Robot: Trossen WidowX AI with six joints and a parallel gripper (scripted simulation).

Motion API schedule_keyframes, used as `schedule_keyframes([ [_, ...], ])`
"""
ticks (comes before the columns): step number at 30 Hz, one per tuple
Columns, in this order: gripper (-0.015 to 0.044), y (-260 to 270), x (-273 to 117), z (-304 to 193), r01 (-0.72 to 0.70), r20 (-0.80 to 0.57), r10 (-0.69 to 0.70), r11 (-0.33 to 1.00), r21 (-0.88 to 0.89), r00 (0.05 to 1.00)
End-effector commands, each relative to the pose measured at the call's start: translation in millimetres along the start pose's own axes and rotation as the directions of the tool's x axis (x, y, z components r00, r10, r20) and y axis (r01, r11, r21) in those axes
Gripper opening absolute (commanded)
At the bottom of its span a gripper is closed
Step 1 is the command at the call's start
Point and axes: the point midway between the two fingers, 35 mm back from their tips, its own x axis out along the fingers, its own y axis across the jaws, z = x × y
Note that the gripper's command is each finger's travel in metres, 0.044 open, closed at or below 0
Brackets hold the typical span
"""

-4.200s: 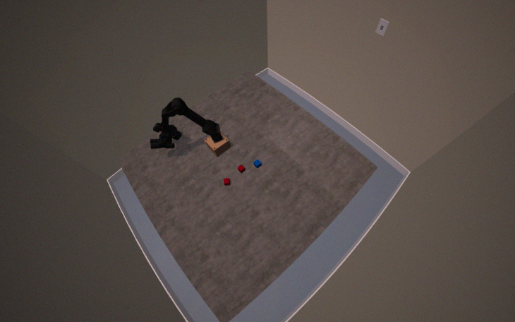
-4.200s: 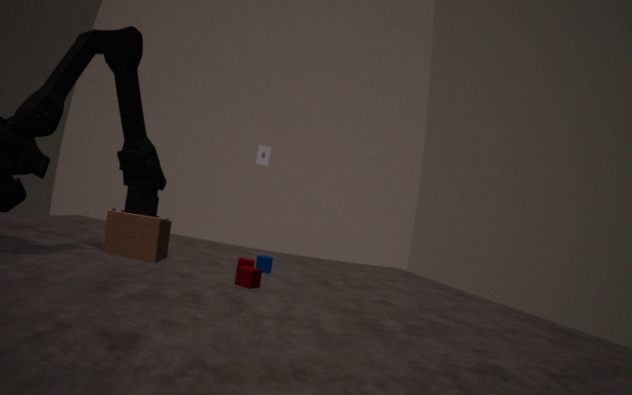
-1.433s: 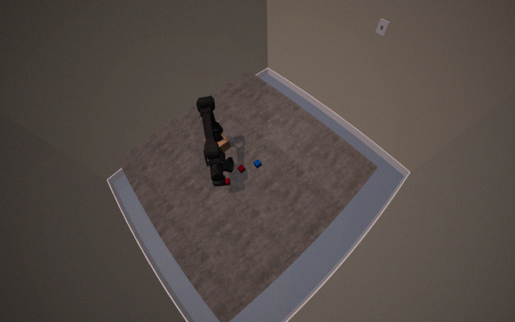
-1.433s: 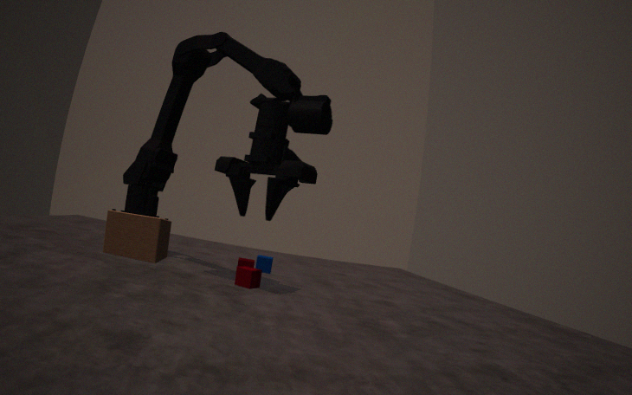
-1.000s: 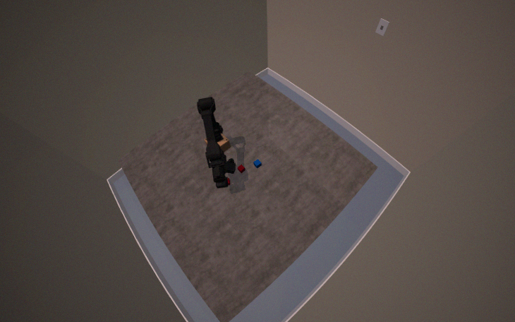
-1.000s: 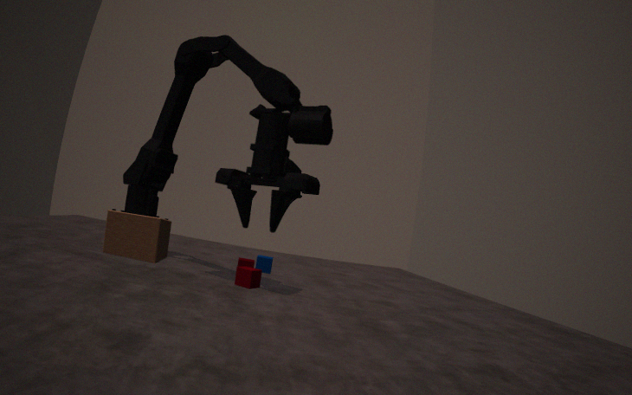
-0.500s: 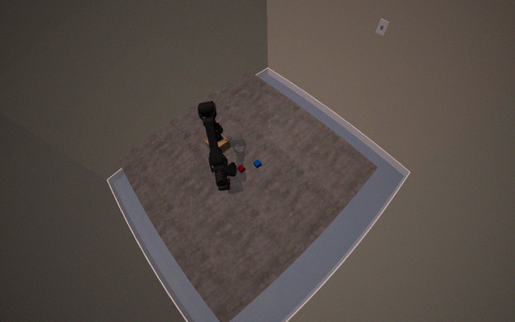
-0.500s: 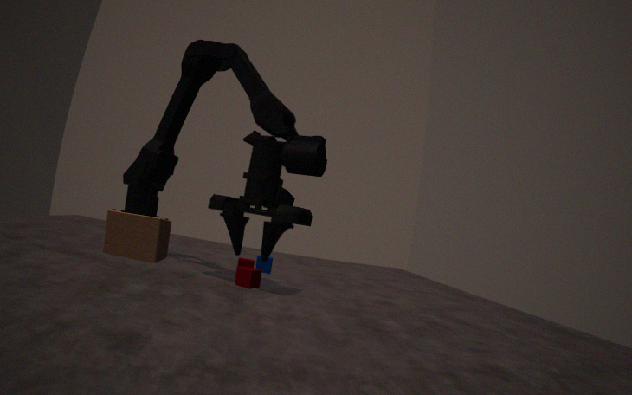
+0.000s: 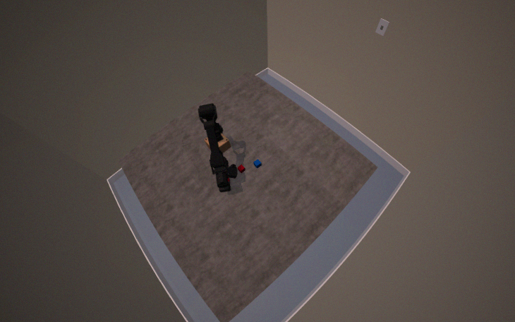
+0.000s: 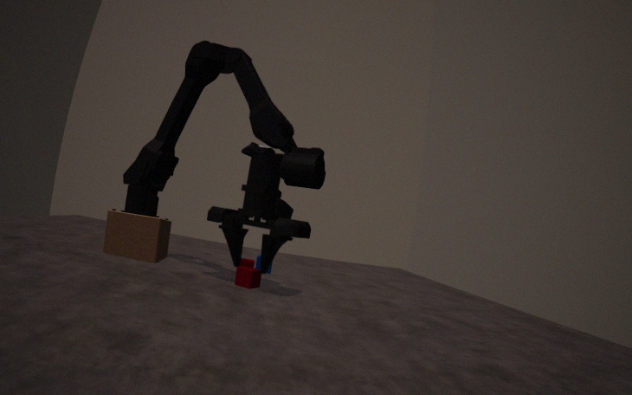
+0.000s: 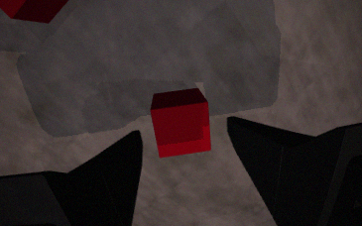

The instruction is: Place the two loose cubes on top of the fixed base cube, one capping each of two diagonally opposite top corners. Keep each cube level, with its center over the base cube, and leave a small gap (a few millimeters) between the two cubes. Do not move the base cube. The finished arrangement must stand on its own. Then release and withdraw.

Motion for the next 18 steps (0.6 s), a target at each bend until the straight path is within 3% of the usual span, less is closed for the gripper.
schedule_keyframes([
  [1, 0.0265, 1.1, 8.4, 0.9, -0.002, 0.006, 0.002, 1.0, 0.004, 1.0],
  [6, 0.0265, 1.4, 14.0, 0.9, -0.002, 0.006, 0.002, 1.0, 0.004, 1.0],
  [12, 0.0107, 1.4, 14.0, 0.9, -0.002, 0.006, 0.002, 1.0, 0.004, 1.0],
  [18, 0.0105, 0.5, 9.6, 1.0, -0.002, 0.006, 0.002, 1.0, 0.004, 1.0],
])
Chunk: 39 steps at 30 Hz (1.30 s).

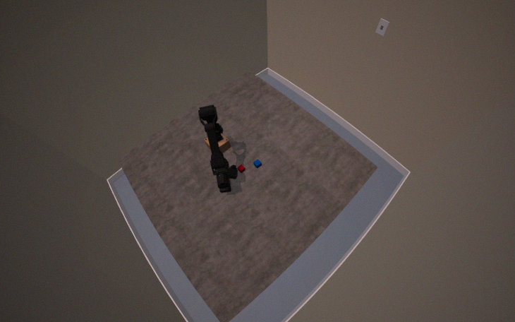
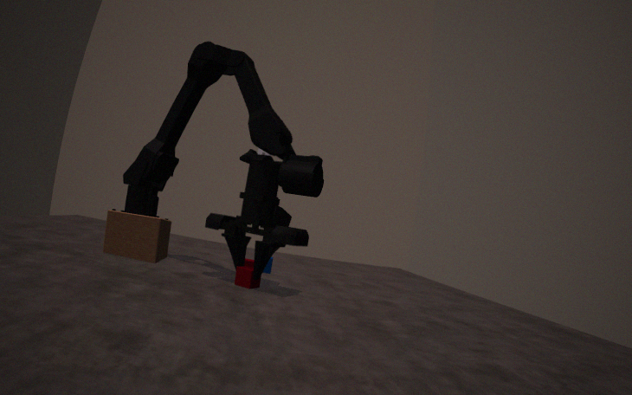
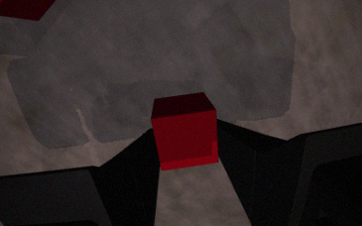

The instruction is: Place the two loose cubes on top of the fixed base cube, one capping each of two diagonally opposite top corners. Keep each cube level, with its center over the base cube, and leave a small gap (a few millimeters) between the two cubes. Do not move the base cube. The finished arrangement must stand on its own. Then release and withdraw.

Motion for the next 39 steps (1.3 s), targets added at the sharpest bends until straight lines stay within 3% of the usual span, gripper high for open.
schedule_keyframes([
  [1, 0.0105, -1.7, -6.6, 1.0, 0.001, 0.006, -0.001, 1.0, 0.004, 1.0],
  [33, 0.0105, -0.6, -107.2, 0.4, 0.002, 0.006, -0.002, 1.0, 0.004, 1.0],
  [39, 0.0105, 0.0, -109.0, 2.5, 0.002, 0.006, -0.002, 1.0, 0.007, 1.0],
])
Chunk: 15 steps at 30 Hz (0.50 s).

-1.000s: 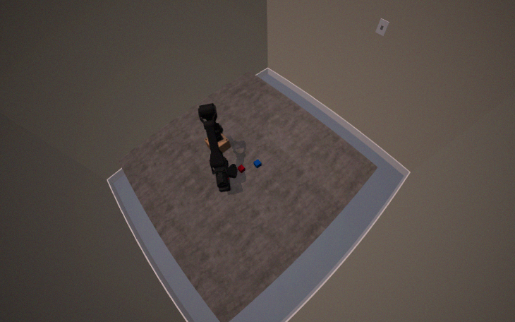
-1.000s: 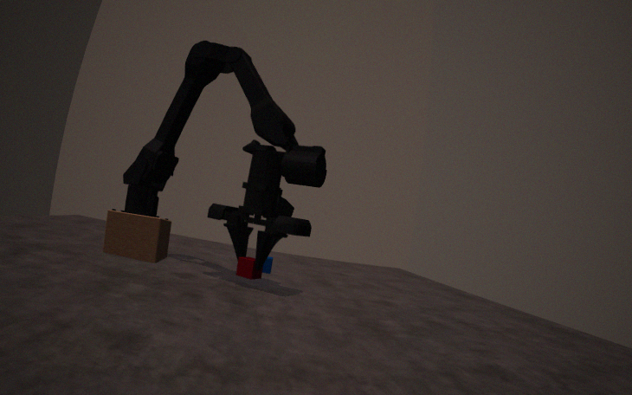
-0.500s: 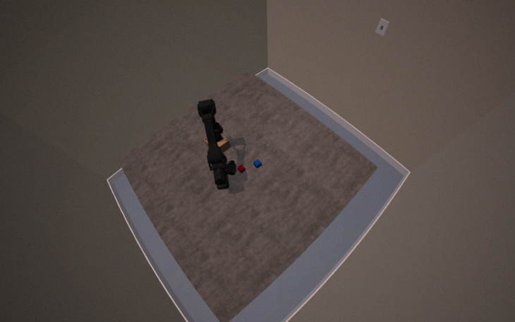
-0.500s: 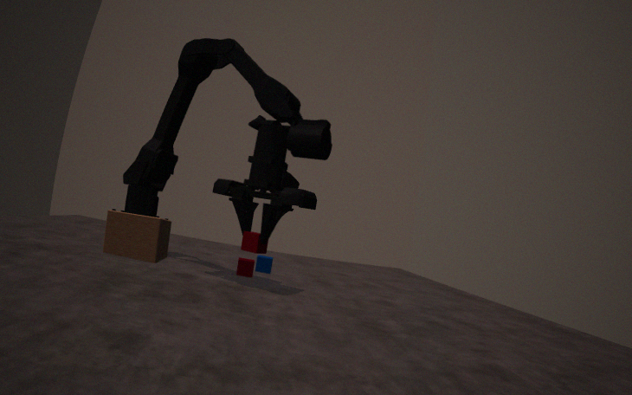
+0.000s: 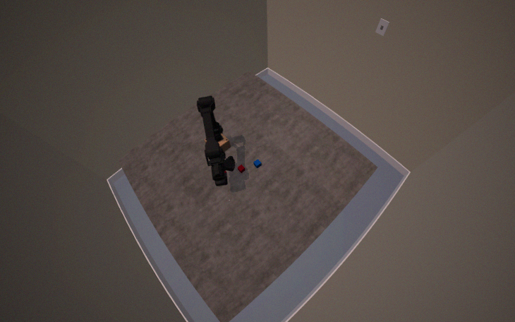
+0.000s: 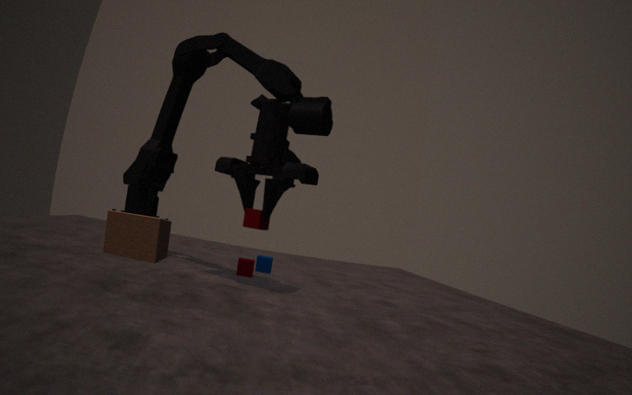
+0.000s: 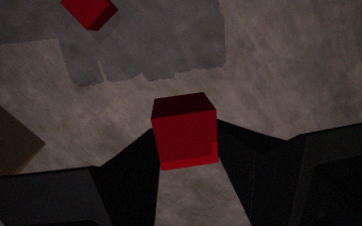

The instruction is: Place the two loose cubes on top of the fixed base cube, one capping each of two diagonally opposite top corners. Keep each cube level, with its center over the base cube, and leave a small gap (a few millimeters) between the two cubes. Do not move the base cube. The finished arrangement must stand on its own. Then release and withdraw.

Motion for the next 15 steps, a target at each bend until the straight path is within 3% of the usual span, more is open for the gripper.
schedule_keyframes([
  [1, 0.0105, 0.7, -3.5, 5.4, 0.002, 0.005, -0.002, 1.0, 0.003, 1.0],
  [15, 0.0105, 10.1, 5.4, 50.4, 0.003, 0.007, -0.004, 0.998, 0.068, 1.0],
])
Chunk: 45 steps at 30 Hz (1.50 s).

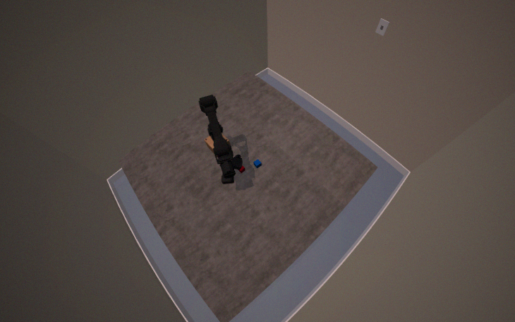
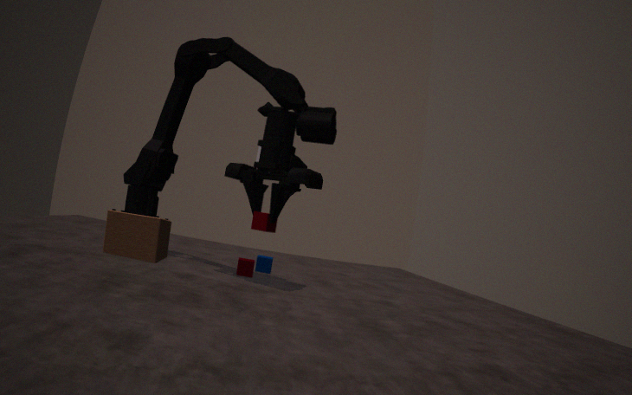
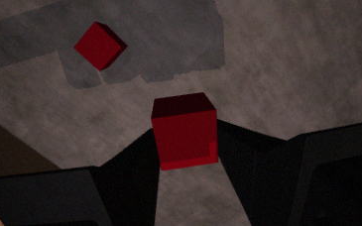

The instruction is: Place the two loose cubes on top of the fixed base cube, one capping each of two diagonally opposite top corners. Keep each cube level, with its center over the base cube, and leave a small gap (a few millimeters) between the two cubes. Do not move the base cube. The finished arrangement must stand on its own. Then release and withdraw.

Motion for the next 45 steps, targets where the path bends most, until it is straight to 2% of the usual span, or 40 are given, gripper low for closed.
schedule_keyframes([
  [1, 0.0105, 5.2, 3.3, 15.2, 0.0, 0.007, 0.0, 1.0, 0.024, 1.0],
  [45, 0.0105, 86.5, 31.4, 131.9, -0.013, 0.019, 0.009, 0.974, 0.225, 1.0],
])
